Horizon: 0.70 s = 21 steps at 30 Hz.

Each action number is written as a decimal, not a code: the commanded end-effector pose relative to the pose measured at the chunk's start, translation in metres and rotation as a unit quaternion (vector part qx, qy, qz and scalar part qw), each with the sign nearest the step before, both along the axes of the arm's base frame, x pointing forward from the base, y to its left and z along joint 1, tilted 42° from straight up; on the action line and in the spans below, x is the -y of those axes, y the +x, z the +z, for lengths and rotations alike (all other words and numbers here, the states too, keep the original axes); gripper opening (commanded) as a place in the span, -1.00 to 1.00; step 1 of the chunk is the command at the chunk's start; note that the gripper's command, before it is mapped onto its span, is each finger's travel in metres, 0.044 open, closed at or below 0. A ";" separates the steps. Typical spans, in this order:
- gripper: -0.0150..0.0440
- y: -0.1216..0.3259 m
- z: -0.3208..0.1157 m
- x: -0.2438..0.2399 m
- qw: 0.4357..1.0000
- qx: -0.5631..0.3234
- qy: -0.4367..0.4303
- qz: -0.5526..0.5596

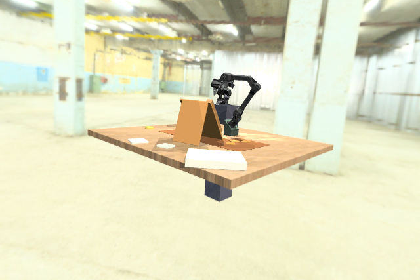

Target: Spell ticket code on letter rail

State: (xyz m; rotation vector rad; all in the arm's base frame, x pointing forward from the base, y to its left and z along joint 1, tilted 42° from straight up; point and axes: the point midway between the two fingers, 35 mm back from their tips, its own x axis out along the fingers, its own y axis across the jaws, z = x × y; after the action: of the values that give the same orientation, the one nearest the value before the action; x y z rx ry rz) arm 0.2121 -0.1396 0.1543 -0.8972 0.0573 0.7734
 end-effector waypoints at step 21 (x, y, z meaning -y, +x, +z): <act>0.82 0.040 0.031 0.017 0.989 -0.132 -0.067 0.025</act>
State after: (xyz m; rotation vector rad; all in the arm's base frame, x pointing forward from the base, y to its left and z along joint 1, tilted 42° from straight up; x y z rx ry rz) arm 0.2516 -0.1543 0.1893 -0.9717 0.2889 0.9466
